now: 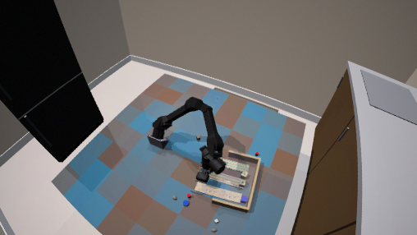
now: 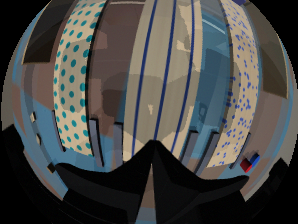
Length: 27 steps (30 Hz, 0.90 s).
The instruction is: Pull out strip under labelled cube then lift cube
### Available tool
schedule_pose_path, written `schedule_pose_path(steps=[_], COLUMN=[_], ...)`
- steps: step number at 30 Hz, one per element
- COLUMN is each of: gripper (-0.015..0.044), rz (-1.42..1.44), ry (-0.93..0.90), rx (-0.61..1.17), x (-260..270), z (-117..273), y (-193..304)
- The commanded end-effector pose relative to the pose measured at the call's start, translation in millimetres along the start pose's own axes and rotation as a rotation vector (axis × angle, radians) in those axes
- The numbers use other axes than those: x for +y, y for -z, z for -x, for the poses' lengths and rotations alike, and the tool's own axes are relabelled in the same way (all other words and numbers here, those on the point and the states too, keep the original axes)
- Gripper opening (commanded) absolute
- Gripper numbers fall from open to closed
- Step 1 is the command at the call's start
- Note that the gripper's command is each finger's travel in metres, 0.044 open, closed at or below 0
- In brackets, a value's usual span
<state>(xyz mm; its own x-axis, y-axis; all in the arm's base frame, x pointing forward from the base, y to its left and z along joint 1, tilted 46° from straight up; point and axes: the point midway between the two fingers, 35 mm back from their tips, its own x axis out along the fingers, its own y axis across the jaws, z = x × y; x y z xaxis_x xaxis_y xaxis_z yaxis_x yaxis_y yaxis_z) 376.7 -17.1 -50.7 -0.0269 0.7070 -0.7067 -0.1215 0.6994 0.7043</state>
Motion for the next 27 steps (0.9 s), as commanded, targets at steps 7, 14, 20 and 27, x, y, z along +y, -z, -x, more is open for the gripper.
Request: schedule_pose_path(steps=[7,14,20,27], gripper=[0.0000,0.0000,0.0000,0.0000], rz=[-0.005,-0.005,-0.005,-0.005], ry=[-0.002,-0.002,-0.002,-0.002], rx=[-0.003,-0.003,-0.003,-0.003], x=[0.4,0.4,0.4,0.4], z=[-0.4,-1.1,-1.7,-2.4], y=[-0.4,-0.4,-0.4,-0.4])
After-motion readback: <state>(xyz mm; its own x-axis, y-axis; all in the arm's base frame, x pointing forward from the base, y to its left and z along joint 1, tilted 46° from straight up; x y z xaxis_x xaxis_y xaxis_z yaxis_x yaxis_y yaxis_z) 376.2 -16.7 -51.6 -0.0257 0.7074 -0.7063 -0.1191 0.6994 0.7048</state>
